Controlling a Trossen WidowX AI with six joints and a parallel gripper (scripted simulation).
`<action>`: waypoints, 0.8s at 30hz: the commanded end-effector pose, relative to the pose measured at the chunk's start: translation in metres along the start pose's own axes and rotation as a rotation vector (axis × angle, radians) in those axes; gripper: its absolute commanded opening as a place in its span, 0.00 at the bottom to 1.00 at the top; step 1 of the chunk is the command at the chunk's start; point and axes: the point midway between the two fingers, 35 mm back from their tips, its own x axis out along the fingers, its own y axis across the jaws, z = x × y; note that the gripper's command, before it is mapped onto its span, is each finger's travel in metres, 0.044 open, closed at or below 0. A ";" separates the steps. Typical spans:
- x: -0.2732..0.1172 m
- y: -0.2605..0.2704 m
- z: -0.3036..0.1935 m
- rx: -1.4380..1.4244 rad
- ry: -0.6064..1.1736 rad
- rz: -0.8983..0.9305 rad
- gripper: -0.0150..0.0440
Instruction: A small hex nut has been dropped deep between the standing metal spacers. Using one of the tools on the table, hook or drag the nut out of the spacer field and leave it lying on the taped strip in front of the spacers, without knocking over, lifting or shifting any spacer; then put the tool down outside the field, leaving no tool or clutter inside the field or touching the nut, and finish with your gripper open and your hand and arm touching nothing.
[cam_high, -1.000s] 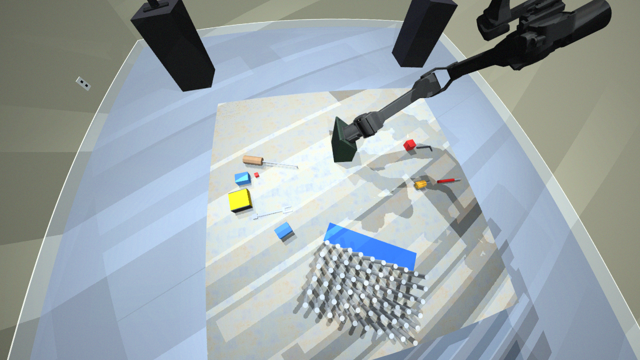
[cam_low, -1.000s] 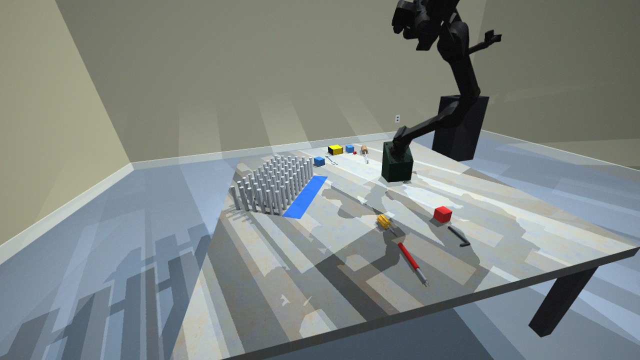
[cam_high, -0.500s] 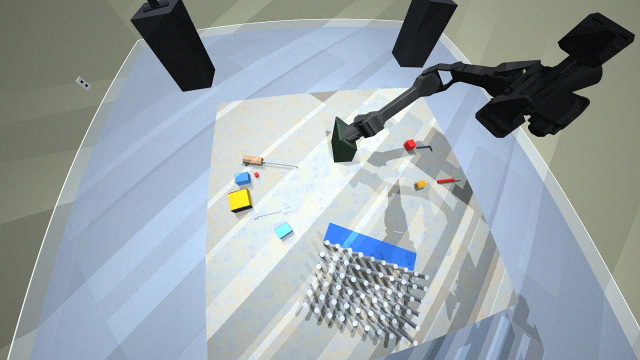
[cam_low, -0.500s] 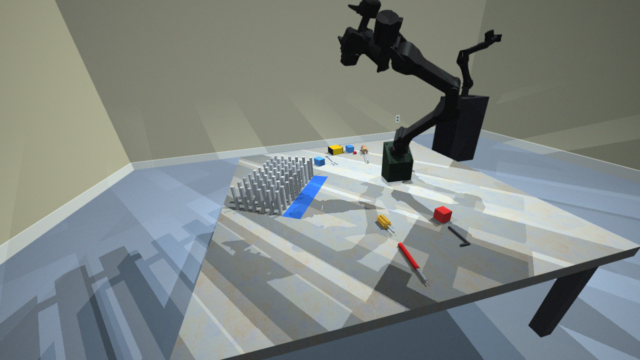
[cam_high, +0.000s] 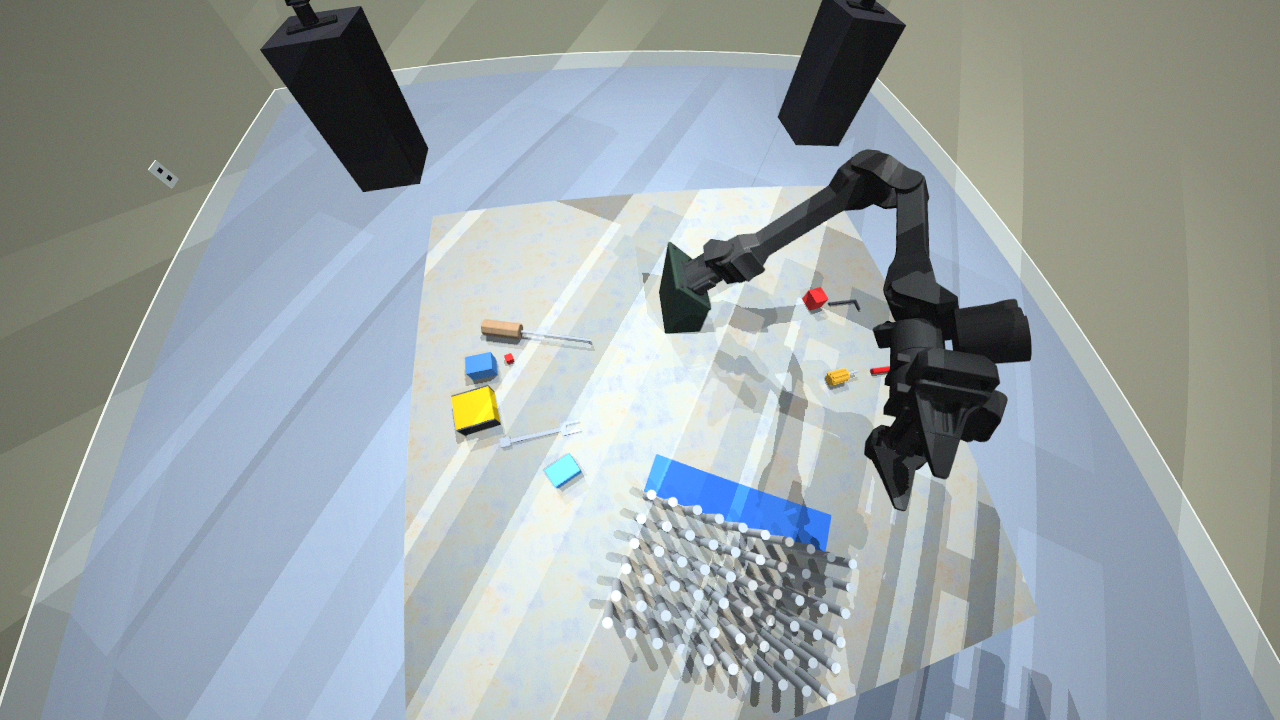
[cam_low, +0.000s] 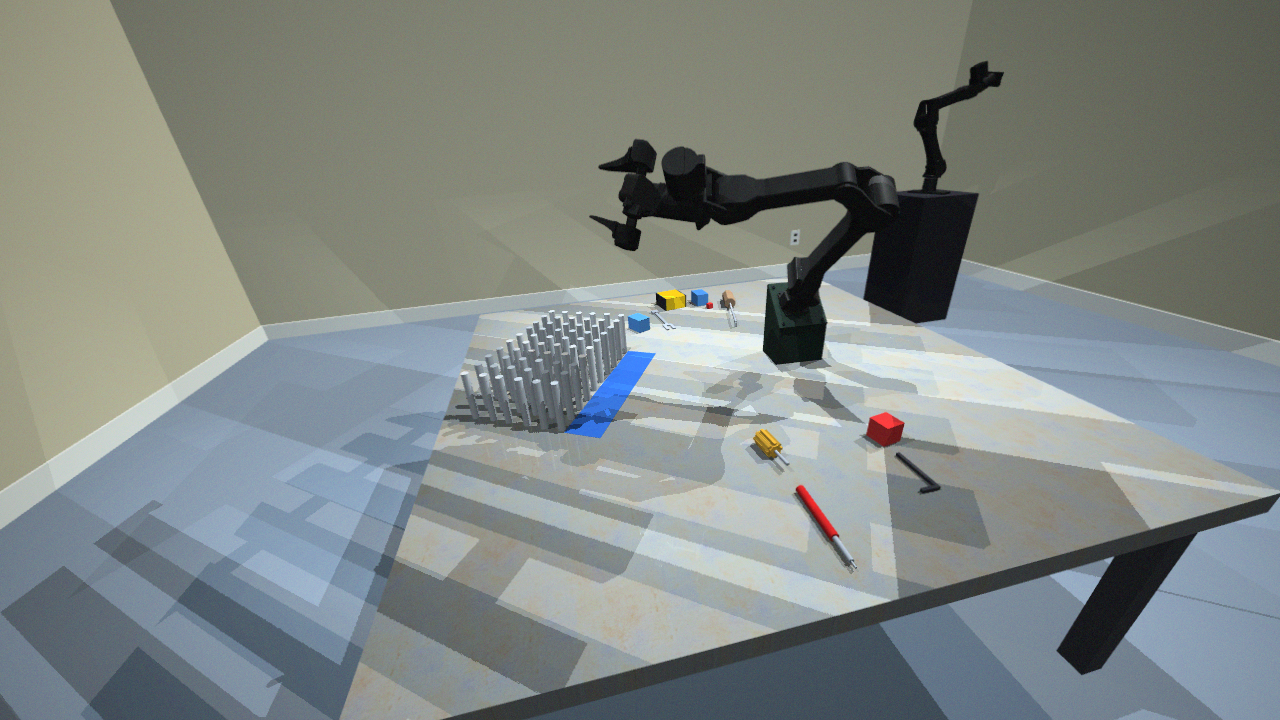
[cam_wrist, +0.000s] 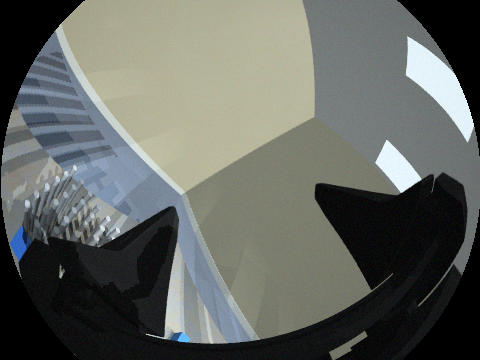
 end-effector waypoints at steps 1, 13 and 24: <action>0.004 0.070 -0.021 0.169 -0.027 0.185 1.00; -0.051 0.234 -0.096 0.626 0.105 0.698 1.00; -0.053 0.236 -0.097 0.632 0.109 0.705 1.00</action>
